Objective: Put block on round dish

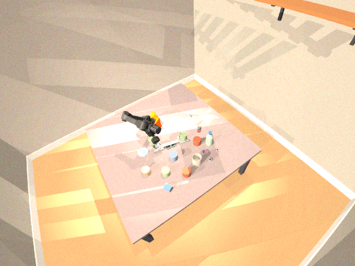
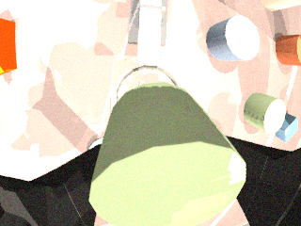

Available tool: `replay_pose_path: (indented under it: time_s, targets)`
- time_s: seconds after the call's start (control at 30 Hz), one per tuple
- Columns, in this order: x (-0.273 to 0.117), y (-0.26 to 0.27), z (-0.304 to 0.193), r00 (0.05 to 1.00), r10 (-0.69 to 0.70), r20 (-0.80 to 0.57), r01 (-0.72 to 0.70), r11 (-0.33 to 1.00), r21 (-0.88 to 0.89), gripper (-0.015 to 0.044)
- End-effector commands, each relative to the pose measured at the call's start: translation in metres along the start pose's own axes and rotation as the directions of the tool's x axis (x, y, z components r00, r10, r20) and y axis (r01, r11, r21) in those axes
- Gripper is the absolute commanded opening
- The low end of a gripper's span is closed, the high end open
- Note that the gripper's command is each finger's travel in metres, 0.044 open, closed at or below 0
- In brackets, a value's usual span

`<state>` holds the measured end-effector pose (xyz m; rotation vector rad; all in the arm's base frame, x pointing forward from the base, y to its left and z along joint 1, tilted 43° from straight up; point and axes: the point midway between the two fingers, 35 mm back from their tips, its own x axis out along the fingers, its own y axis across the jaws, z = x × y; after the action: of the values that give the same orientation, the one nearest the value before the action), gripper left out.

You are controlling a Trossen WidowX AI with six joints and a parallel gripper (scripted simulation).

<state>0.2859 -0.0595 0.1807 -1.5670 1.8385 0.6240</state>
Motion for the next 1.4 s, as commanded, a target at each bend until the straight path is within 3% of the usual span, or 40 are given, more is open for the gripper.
replay_pose_path:
  time_s: [0.0,0.43,1.37]
  targets:
    - [-0.001,0.000,0.001,1.000,-0.004,0.001,0.004,1.000,-0.003,0.0000]
    - [0.001,0.001,-0.003,1.000,-0.002,0.005,0.002,1.000,-0.001,0.0000]
    - [0.065,0.097,-0.126,0.998,0.023,0.061,-0.028,0.996,0.089,0.0000]
